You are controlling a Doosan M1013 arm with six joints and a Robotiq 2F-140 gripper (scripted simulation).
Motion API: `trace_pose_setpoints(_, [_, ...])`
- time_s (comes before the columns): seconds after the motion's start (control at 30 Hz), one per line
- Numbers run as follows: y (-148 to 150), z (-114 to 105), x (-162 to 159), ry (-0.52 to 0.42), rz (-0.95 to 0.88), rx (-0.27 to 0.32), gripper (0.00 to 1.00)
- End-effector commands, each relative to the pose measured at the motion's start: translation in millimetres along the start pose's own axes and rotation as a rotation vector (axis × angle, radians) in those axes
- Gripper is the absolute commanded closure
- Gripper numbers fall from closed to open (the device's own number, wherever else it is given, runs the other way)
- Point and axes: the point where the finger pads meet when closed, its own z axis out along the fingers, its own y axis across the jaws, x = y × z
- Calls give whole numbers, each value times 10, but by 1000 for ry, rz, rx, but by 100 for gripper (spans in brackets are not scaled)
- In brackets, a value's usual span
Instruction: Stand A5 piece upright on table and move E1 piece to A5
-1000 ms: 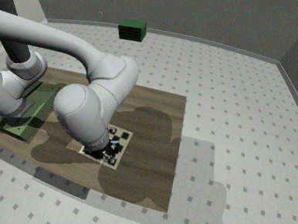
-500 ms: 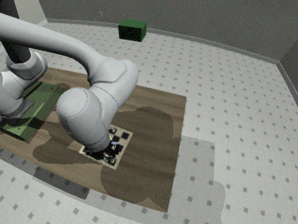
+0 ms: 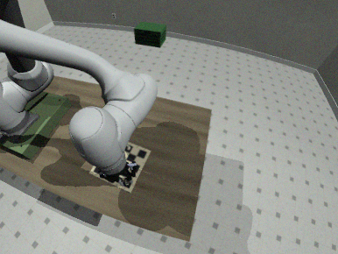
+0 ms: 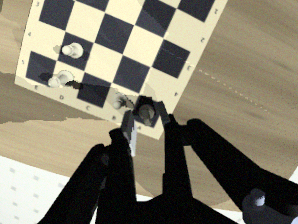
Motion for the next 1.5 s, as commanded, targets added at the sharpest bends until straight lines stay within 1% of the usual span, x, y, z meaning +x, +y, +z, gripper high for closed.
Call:
trace_pose_setpoints(0.0, [1,10,0,0,0,0,78])
trace_pose_setpoints(1.2, [1,11,0,0,0,0,78])
trace_pose_setpoints(1.23, [1,11,0,0,0,0,100])
trace_pose_setpoints(1.47, [1,11,0,0,0,0,100])
